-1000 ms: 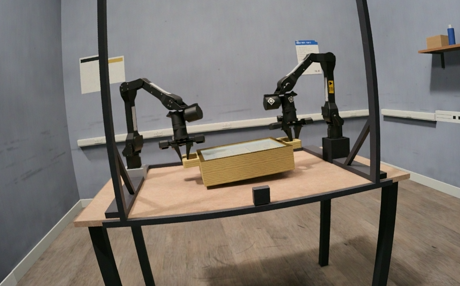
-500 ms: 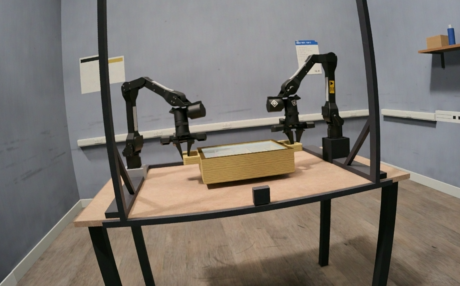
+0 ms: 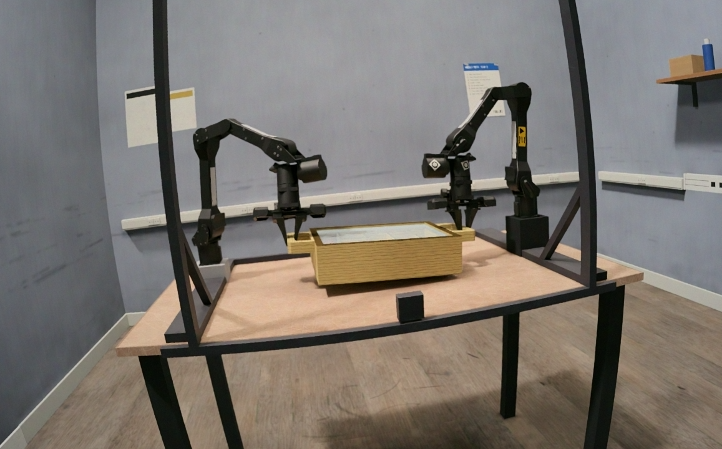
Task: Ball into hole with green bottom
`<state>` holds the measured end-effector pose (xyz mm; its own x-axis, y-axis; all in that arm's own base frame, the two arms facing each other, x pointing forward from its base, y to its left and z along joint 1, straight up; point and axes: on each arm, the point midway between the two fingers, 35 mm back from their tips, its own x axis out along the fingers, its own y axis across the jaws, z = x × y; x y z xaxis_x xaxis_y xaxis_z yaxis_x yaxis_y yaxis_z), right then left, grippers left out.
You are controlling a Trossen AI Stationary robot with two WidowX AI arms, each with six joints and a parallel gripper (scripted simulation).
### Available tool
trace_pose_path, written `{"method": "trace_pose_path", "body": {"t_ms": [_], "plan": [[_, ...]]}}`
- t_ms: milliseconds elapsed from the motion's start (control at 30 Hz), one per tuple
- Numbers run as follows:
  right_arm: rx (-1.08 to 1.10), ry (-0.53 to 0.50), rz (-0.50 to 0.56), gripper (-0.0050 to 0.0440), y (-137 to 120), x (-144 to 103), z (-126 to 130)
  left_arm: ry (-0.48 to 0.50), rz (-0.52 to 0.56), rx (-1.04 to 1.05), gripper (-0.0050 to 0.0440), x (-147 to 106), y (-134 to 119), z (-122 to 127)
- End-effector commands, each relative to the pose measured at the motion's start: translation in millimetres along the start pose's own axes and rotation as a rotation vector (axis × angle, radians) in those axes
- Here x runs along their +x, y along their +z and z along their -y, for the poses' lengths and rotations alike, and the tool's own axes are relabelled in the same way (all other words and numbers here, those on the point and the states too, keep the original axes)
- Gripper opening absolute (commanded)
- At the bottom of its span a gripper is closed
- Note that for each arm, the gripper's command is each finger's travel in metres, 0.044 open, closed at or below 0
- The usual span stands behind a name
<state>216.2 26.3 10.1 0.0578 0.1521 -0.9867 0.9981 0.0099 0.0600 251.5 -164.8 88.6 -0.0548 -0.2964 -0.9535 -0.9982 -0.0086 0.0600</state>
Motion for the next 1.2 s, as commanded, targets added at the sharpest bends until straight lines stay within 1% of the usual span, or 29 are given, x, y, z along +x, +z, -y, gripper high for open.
{"method": "trace_pose_path", "body": {"t_ms": [0, 100, 200, 267, 300, 367, 400, 500, 533, 567, 633, 667, 700, 767, 833, 867, 933, 967, 1167], "plan": [[-0.007, 0.001, -0.007, -0.005, -4, -15, -10, -0.042, -0.031, 0.019, -0.005, -3, -6, -6], [0.0, -0.023, 0.008, -0.005, -5, -20, -13, -0.069, -0.016, 0.025, -0.005, 2, -4, -7], [0.006, -0.042, -0.01, -0.005, -4, -26, -14, -0.089, -0.035, 0.032, -0.005, 8, -2, -8], [0.008, -0.06, -0.007, -0.005, -5, -29, -15, -0.108, -0.027, 0.036, -0.005, 11, 0, -8], [0.006, -0.045, -0.006, -0.005, -4, -26, -12, -0.099, -0.036, 0.036, -0.005, 5, -4, -6], [0.006, -0.045, -0.006, -0.005, -4, -26, -12, -0.099, -0.036, 0.036, -0.005, 5, -4, -6], [0.01, -0.075, -0.009, -0.005, -5, -32, -16, -0.12, -0.031, 0.04, -0.005, 14, 1, -9], [0.012, -0.1, 0.002, -0.005, -7, -37, -19, -0.144, -0.022, 0.048, -0.005, 20, 2, -10], [0.015, -0.102, -0.01, -0.005, -6, -38, -18, -0.147, -0.033, 0.049, -0.005, 20, 2, -9], [0.012, -0.084, -0.013, -0.005, -5, -34, -13, -0.137, -0.043, 0.05, -0.005, 13, -1, -6], [0.007, -0.069, -0.012, -0.005, -7, -36, -16, -0.146, -0.048, 0.057, -0.005, 10, -5, -3], [0.003, -0.069, -0.01, -0.005, -8, -37, -16, -0.144, -0.046, 0.05, -0.005, 10, -5, -3], [0.006, -0.061, -0.004, -0.005, -6, -26, -7, -0.107, -0.034, 0.043, -0.005, 7, -5, -1], [0.0, -0.046, -0.009, -0.005, -5, -21, -4, -0.092, -0.038, 0.039, -0.005, 3, -5, 1], [0.003, -0.03, -0.012, -0.005, -4, -19, -3, -0.078, -0.042, 0.035, -0.005, 0, -6, 1], [-0.001, -0.035, -0.009, -0.005, -6, -24, -8, -0.088, -0.037, 0.039, -0.005, 4, -5, -2], [-0.001, -0.035, -0.009, -0.005, -6, -24, -8, -0.088, -0.037, 0.039, -0.005, 4, -5, -2], [-0.001, -0.015, 0.0, -0.005, -4, -15, -3, -0.064, -0.033, 0.031, -0.005, -3, -8, 1], [-0.008, 0.03, 0.0, -0.005, -3, -6, -1, -0.021, -0.033, 0.018, -0.005, -14, -11, 3]]}}
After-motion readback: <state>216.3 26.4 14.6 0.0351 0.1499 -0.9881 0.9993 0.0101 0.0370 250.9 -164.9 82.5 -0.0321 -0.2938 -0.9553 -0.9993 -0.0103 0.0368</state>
